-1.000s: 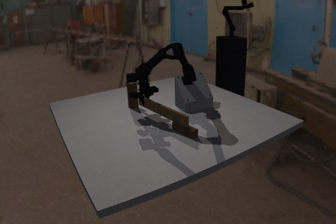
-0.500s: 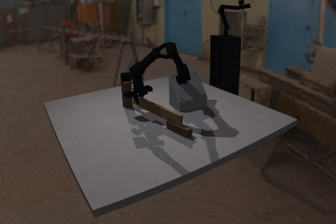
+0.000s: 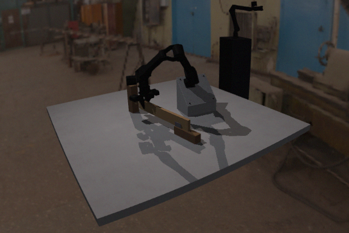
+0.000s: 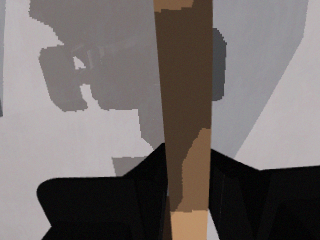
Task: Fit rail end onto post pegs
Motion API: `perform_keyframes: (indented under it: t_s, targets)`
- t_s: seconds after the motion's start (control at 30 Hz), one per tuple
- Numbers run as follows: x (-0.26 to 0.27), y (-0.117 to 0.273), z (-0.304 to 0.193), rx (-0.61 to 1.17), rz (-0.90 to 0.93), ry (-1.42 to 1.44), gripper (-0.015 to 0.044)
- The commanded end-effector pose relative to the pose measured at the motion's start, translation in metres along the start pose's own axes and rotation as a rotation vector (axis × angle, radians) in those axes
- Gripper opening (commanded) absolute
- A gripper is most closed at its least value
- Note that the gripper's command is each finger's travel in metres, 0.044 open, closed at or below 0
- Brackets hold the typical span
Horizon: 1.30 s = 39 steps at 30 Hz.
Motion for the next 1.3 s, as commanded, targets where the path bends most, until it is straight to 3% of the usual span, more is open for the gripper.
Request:
perform_keyframes:
  t_s: [0.0,1.27]
  targets:
    - [0.000,0.002,-0.004,0.005,-0.005,-0.001,0.0000]
    - [-0.002,0.002,-0.015,0.006,-0.005,-0.001,0.0000]
Point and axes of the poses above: the point midway between the two fingers, 35 mm back from their tips, its own y axis back along the fingers, its own x axis across the jaws, z = x × y, the point moved 2 cm from there along y, back along the fingers, and after that the axes turned 6 degrees about -y, right-handed, at the moved point
